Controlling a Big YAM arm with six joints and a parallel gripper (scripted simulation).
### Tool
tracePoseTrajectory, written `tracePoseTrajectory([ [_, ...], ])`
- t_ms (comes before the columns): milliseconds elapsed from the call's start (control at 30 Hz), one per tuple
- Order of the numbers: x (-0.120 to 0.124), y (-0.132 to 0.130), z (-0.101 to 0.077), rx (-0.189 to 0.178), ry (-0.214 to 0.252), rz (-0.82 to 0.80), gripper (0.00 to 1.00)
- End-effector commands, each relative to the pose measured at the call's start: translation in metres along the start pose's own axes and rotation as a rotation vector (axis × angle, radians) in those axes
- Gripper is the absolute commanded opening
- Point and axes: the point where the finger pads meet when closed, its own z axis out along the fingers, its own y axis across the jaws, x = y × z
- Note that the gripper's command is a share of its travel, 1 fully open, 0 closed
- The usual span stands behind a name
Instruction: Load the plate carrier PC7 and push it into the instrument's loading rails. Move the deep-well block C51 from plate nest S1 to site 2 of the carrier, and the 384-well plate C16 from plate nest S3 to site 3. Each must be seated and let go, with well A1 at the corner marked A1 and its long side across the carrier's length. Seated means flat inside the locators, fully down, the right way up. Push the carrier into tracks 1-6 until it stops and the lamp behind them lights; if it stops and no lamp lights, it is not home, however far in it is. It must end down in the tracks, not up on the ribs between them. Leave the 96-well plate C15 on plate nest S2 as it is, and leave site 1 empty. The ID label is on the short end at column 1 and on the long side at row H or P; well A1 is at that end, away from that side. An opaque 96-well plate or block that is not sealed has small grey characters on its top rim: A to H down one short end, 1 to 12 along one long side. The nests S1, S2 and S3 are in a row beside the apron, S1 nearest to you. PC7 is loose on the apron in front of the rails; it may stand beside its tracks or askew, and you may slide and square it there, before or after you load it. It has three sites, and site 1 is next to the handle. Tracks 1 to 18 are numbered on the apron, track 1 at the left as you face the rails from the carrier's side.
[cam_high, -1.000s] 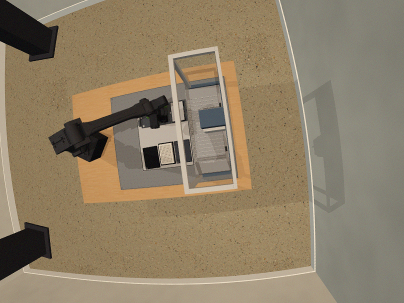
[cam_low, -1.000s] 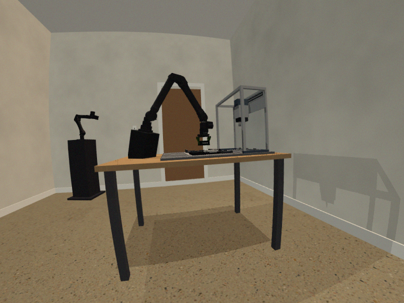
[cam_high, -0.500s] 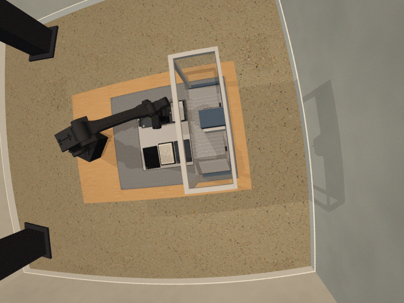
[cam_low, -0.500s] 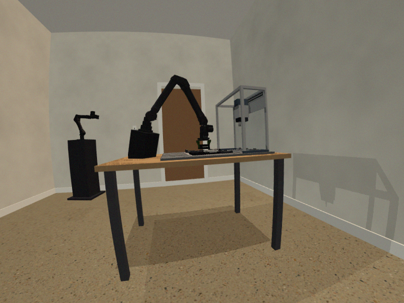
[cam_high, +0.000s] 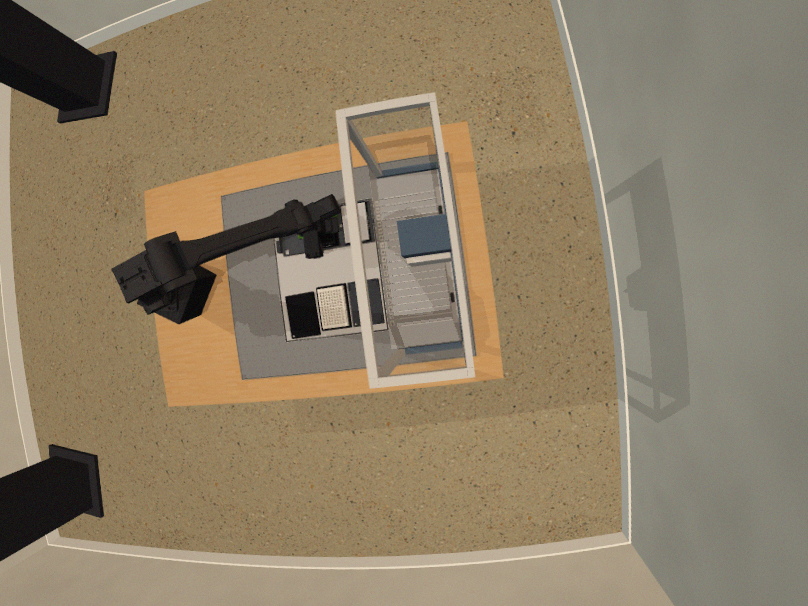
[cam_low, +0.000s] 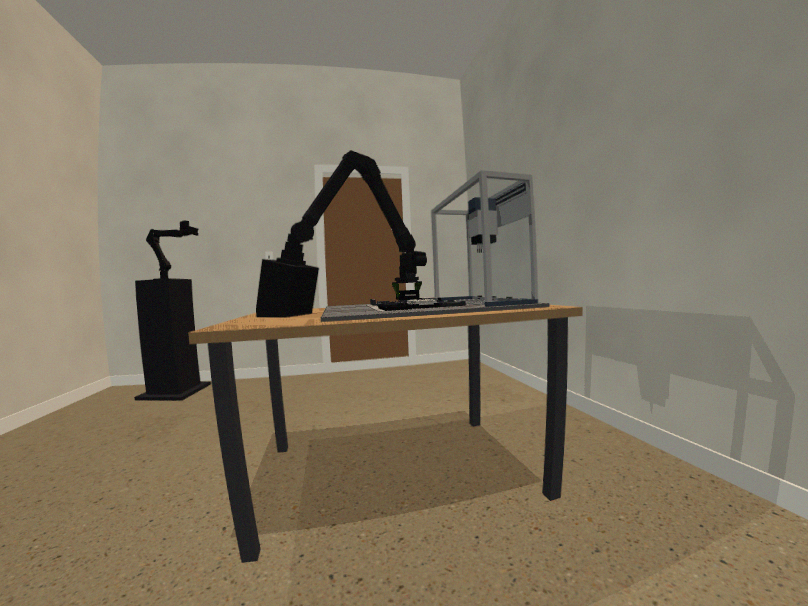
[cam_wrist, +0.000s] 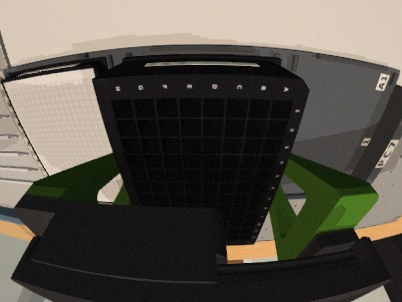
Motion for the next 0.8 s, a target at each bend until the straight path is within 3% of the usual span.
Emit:
tracePoseTrajectory([
  [0, 0.004, 0.016, -0.011, -0.035, 0.010, 0.001, 0.00],
  [233, 0.004, 0.016, -0.011, -0.035, 0.010, 0.001, 0.00],
  [267, 0.007, 0.025, -0.009, -0.050, 0.016, -0.007, 0.00],
  [767, 0.003, 0.016, 0.001, -0.030, 0.009, -0.006, 0.00],
])
